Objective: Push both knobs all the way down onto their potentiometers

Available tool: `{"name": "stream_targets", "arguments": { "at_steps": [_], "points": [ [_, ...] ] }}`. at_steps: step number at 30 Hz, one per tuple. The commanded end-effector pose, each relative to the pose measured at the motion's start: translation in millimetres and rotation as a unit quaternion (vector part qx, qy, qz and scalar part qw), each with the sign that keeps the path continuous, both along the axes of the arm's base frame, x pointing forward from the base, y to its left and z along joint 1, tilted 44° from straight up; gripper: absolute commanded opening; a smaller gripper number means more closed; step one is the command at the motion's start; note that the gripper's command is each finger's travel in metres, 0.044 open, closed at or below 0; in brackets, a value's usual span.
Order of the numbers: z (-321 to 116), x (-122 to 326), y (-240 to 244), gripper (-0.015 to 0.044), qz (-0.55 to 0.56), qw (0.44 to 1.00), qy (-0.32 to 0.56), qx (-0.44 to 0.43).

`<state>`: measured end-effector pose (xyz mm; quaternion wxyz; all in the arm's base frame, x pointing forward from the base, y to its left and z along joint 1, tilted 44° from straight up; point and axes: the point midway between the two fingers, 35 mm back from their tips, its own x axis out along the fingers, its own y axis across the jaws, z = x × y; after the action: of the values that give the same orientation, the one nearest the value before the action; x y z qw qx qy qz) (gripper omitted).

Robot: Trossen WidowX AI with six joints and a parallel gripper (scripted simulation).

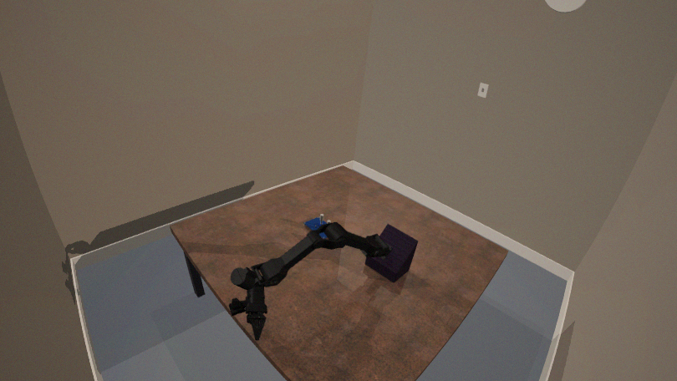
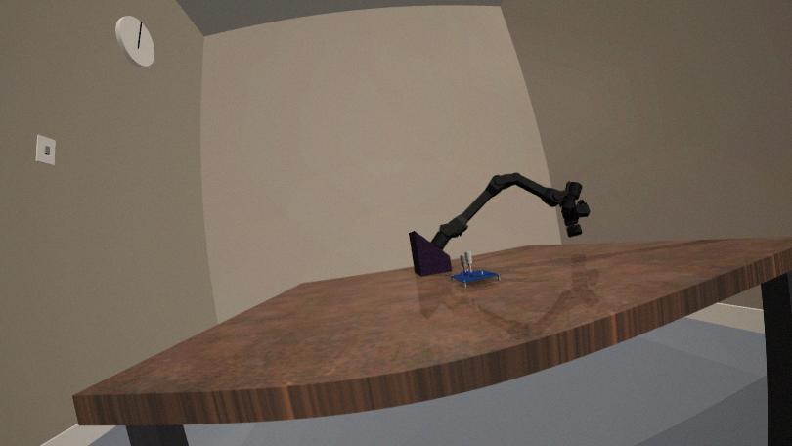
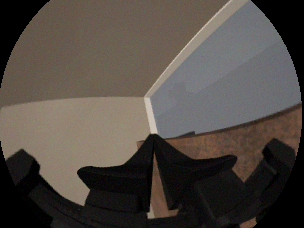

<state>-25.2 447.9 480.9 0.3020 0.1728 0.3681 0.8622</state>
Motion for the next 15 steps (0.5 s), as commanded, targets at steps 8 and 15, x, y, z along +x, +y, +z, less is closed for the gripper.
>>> {"name": "stream_targets", "arguments": {
  "at_steps": [8, 15],
  "points": [
    [-64.1, 132.3, 10.2, 0.0, -0.164, 0.984, -0.01, -0.073],
    [-114.3, 219.9, -5.9, 0.0, -0.26, 0.957, -0.02, -0.125]
  ]
}}
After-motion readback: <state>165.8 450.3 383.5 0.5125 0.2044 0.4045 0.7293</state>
